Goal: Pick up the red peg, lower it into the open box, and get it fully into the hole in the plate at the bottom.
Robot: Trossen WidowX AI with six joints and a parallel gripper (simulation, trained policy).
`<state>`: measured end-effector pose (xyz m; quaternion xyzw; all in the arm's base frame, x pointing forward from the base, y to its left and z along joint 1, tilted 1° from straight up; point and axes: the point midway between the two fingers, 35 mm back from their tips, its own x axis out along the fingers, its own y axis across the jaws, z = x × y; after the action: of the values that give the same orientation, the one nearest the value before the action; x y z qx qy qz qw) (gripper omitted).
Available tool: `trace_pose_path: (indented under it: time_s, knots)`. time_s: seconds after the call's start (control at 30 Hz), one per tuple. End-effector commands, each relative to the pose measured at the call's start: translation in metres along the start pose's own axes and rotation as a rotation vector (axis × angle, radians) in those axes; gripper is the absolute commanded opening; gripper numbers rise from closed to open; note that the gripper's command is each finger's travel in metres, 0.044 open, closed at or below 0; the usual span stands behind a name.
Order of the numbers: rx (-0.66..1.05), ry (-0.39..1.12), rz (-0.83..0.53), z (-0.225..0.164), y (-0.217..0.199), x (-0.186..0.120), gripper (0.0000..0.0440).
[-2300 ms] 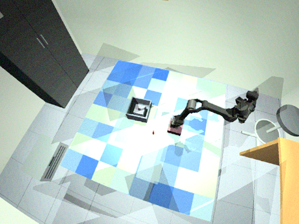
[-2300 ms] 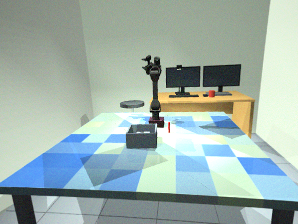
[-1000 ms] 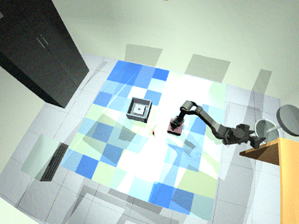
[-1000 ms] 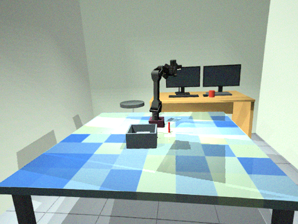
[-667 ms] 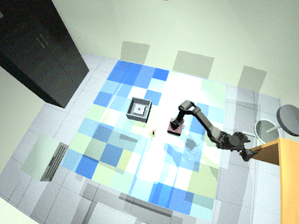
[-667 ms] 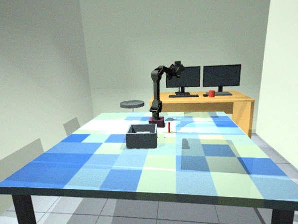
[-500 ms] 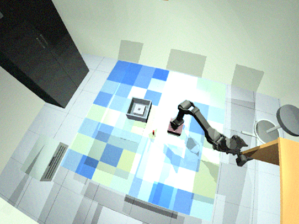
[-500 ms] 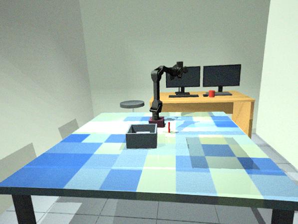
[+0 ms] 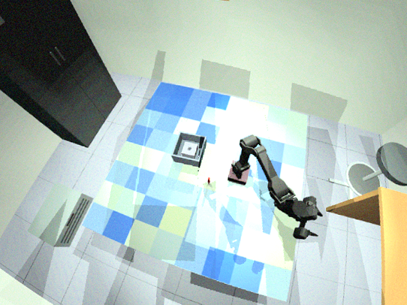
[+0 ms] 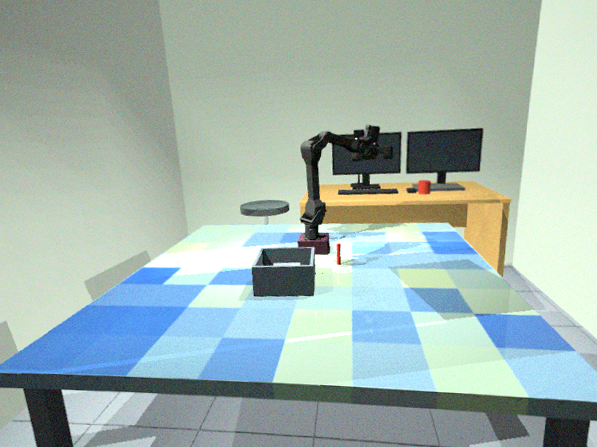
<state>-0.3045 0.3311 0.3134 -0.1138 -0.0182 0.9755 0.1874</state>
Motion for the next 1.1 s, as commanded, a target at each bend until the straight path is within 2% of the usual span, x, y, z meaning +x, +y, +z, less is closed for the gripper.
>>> trace_pose_path:
  time_s: [0.0, 0.53, 1.07]
  knots:
    - [0.102, 0.043, -0.074, -0.012, -0.019, -0.016, 0.0440]
    - [0.539, 0.193, -0.387, -0.077, -0.084, -0.090, 0.0440]
    - [0.973, 0.265, -0.732, -0.140, -0.116, -0.180, 0.0440]
